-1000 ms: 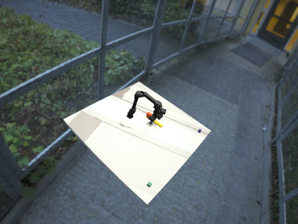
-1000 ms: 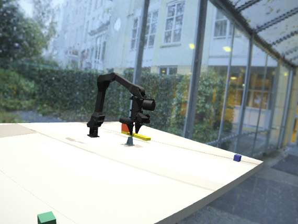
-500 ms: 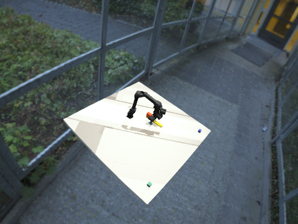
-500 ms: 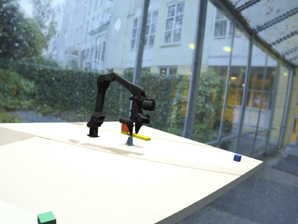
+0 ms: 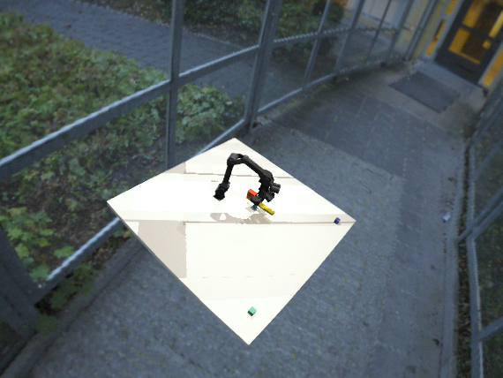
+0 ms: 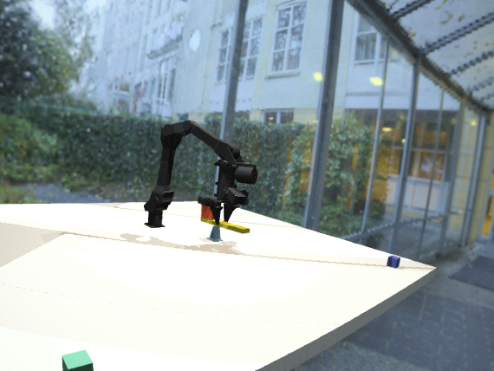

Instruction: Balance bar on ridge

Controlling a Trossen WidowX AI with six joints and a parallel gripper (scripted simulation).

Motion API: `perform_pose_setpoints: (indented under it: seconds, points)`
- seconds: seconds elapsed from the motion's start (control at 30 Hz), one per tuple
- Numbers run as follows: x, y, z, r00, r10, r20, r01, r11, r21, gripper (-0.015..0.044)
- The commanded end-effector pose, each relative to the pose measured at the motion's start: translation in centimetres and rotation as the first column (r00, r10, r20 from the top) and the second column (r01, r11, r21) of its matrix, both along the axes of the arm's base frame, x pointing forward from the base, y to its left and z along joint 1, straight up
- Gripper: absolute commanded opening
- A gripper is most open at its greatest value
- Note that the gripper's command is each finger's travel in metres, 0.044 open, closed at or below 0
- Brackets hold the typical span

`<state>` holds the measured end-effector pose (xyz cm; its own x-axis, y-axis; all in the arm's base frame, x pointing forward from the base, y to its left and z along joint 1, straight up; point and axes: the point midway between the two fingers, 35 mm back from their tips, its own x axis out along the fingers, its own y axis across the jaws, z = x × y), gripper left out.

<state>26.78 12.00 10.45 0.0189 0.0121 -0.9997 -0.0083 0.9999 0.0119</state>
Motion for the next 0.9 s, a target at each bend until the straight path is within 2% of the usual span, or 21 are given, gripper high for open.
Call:
perform_pose_setpoints:
  seconds: [0.0, 0.87]
  points:
    - [0.03, -0.04, -0.06, 1.0, 0.0, 0.002, 0.0, 1.0, -0.003, 0.0]
    - [0.02, -0.04, -0.27, 1.0, 0.0, 0.002, 0.0, 1.0, -0.003, 0.0]
